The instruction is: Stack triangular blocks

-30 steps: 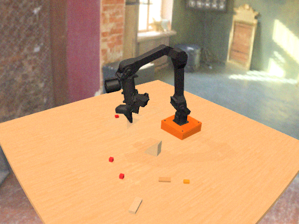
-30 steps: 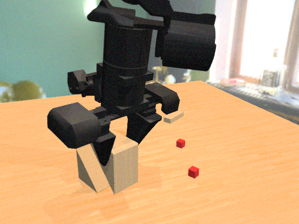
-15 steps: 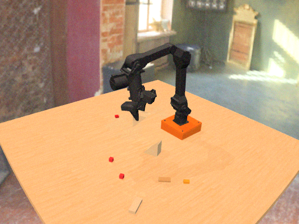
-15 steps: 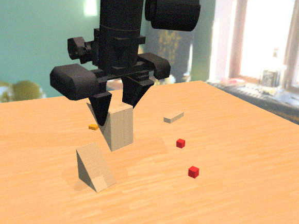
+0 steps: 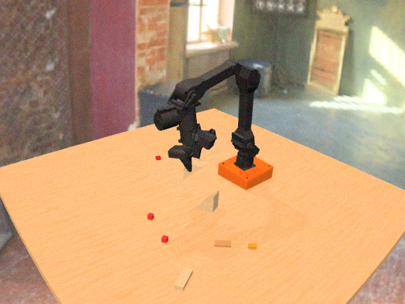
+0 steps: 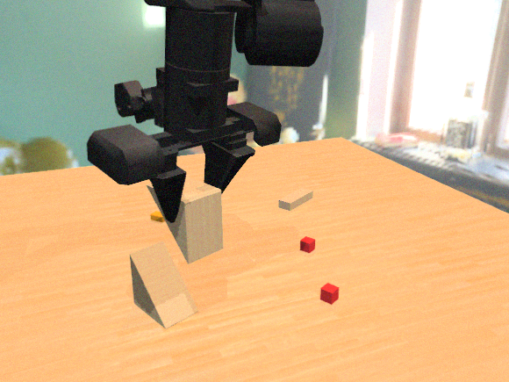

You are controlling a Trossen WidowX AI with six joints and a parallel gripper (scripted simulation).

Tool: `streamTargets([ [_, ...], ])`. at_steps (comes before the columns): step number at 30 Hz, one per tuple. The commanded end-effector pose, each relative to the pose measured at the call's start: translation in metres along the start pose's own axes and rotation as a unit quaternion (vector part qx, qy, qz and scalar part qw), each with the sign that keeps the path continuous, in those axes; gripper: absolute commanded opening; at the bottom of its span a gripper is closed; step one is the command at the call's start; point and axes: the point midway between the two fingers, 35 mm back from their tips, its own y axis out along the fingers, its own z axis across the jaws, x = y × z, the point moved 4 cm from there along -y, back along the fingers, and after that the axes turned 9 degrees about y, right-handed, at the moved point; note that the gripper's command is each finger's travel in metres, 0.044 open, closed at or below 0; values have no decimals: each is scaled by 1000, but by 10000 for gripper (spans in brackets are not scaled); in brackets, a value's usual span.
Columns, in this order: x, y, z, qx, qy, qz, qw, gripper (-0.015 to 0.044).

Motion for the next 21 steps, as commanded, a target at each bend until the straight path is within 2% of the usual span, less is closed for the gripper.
streamTargets([
  [1, 6, 21, 2, 3, 1, -3, 1000, 0],
  [7, 12, 46, 6, 3, 1, -4, 1000, 0],
  [21, 15, 77, 9, 4, 1, -4, 1000, 0],
])
